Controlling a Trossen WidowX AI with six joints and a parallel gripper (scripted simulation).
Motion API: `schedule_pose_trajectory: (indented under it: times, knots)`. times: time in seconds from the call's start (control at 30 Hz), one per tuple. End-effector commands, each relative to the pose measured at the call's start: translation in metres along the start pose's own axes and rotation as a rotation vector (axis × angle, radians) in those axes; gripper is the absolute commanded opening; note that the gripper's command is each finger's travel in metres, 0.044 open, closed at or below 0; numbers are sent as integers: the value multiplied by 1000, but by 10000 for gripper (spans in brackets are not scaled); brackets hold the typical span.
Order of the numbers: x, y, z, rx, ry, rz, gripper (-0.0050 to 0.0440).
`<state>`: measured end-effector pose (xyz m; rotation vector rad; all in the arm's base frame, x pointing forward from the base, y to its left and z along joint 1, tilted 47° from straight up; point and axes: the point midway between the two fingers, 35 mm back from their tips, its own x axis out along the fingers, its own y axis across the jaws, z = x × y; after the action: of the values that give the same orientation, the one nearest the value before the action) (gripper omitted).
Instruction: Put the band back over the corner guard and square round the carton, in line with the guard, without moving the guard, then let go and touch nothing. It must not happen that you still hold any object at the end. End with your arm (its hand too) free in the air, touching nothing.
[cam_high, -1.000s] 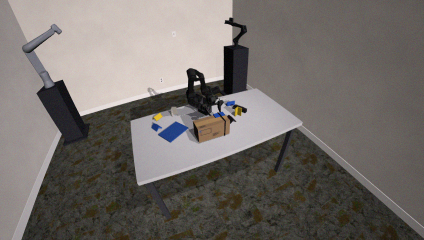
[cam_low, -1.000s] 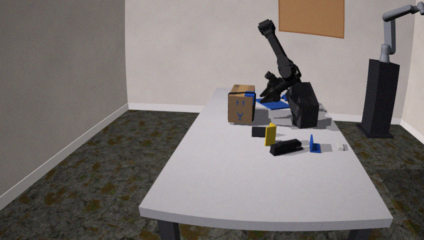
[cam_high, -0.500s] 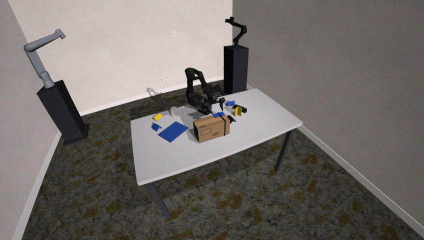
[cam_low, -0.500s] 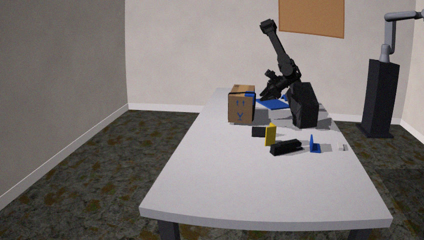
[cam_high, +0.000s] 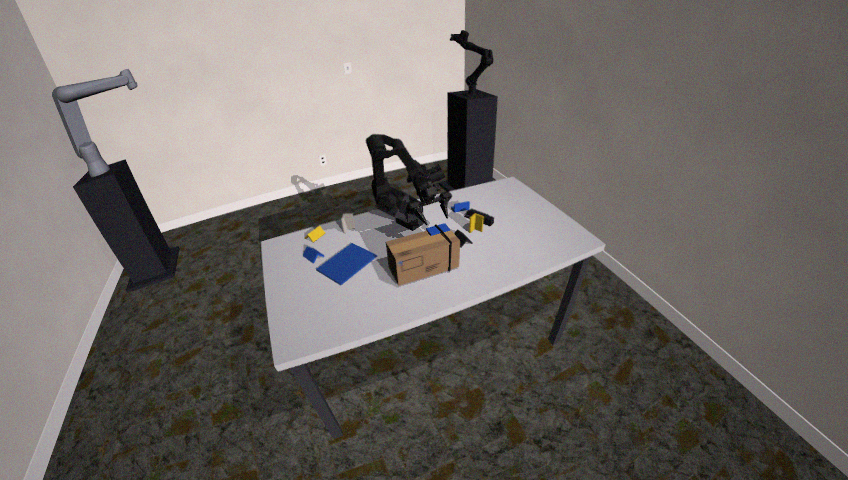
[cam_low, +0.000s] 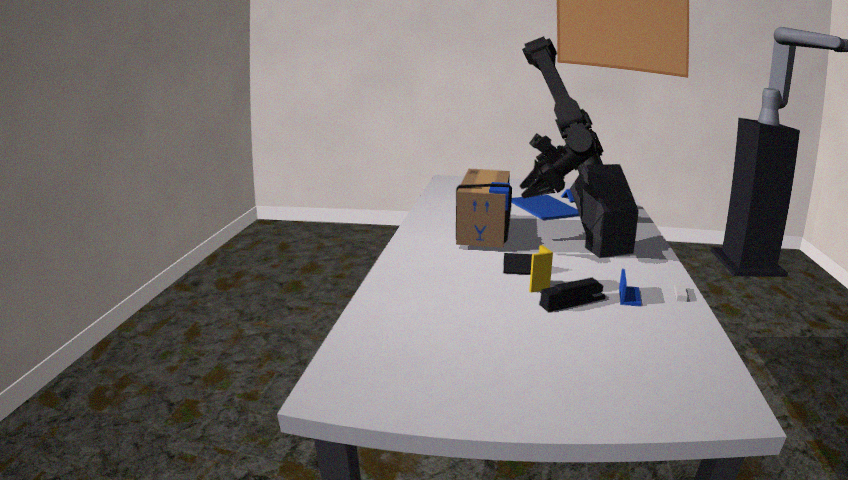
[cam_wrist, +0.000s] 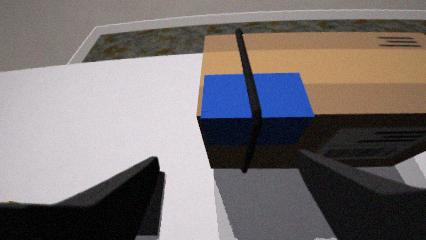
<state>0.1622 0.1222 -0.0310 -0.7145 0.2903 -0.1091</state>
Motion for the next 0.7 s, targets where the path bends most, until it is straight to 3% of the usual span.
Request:
schedule_pose_trajectory:
  times: [0.0,0.67]
  knots:
    - [-5,4,5,10,12,-4,440]
    - [-27,2,31,9,17,-11,440]
